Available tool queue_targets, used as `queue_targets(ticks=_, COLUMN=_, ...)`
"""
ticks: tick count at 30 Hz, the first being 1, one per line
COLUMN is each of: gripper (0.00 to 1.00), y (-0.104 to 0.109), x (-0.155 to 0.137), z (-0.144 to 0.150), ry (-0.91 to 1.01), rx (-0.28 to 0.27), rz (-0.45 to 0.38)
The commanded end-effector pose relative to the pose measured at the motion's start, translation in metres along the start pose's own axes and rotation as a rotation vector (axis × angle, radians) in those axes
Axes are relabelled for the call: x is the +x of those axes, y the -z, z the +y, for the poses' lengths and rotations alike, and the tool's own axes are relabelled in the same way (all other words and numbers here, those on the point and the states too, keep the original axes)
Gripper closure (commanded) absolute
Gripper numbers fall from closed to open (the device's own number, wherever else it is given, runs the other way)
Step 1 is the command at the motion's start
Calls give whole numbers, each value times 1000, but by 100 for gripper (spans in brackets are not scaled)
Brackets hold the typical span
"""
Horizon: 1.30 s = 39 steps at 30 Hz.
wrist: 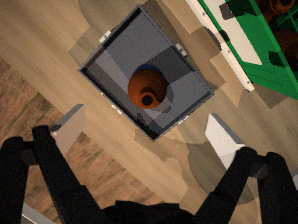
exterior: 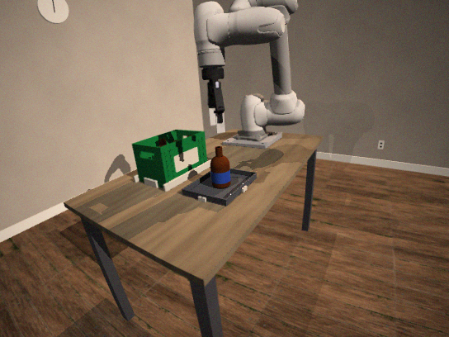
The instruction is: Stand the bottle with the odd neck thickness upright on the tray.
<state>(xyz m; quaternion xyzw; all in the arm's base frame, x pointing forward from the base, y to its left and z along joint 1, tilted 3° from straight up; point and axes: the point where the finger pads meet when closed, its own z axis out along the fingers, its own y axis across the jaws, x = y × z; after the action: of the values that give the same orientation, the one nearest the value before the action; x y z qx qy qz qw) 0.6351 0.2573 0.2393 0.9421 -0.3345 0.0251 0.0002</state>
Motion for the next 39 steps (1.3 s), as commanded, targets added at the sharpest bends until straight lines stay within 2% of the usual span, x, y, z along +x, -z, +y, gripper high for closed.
queue_targets(ticks=1, gripper=0, y=6, x=0, z=0, ry=0, rx=0, rz=0)
queue_targets(ticks=20, gripper=0, y=18, x=0, z=0, ry=0, rx=0, rz=0)
queue_targets(ticks=21, gripper=100, y=18, x=0, z=0, ry=0, rx=0, rz=0)
queue_targets(ticks=39, gripper=100, y=18, x=0, z=0, ry=0, rx=0, rz=0)
